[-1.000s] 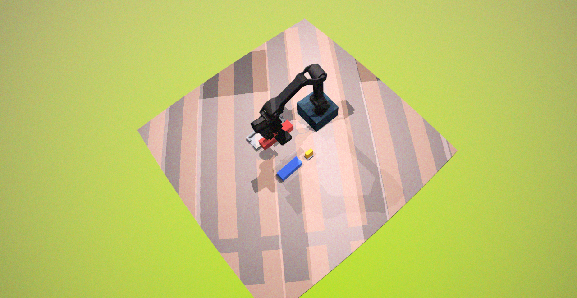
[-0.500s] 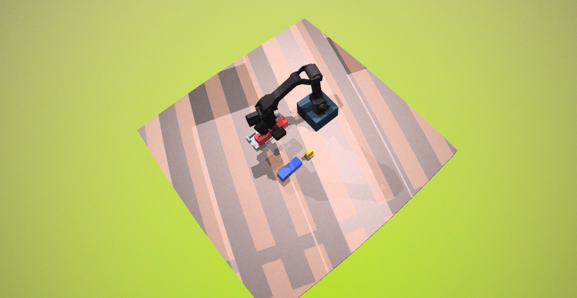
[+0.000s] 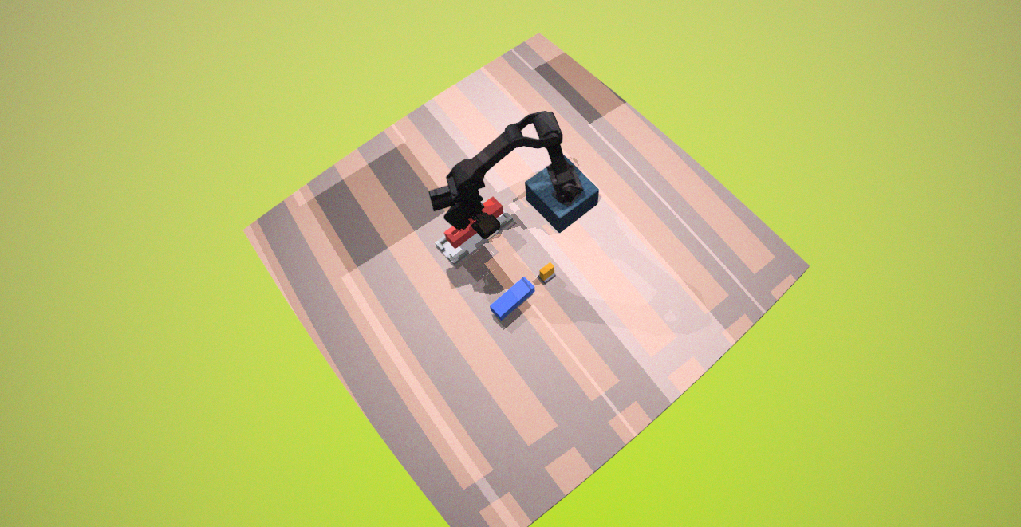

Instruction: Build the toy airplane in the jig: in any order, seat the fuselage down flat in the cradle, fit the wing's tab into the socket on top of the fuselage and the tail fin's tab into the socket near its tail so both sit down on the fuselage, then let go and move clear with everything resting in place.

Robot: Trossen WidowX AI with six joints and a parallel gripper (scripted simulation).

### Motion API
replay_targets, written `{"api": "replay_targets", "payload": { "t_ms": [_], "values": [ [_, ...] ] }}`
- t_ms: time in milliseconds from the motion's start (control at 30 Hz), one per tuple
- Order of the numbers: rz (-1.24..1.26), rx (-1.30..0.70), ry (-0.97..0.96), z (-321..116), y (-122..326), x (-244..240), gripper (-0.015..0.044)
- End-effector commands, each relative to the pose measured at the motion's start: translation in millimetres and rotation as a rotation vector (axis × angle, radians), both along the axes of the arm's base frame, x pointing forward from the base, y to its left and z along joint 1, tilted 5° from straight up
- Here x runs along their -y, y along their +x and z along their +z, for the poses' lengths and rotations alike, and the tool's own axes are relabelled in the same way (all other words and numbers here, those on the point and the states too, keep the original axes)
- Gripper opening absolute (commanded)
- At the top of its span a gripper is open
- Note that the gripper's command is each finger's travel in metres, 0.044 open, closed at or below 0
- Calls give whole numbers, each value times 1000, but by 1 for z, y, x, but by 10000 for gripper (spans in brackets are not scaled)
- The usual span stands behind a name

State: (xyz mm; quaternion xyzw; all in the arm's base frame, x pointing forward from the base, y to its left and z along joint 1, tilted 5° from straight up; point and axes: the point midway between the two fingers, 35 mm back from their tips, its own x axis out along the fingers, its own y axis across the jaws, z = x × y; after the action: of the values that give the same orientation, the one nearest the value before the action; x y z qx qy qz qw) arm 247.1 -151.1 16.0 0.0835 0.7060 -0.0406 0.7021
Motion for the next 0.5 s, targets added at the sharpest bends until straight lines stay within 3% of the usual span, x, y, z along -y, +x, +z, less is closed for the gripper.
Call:
{"api": "replay_targets", "payload": {
  "t_ms": [0,333,467],
  "values": [
    [3,-6,0,-6,-6,8,0],
    [9,-8,0,-19,-21,29,0],
    [9,-8,0,-19,-21,29,105]
  ]
}}
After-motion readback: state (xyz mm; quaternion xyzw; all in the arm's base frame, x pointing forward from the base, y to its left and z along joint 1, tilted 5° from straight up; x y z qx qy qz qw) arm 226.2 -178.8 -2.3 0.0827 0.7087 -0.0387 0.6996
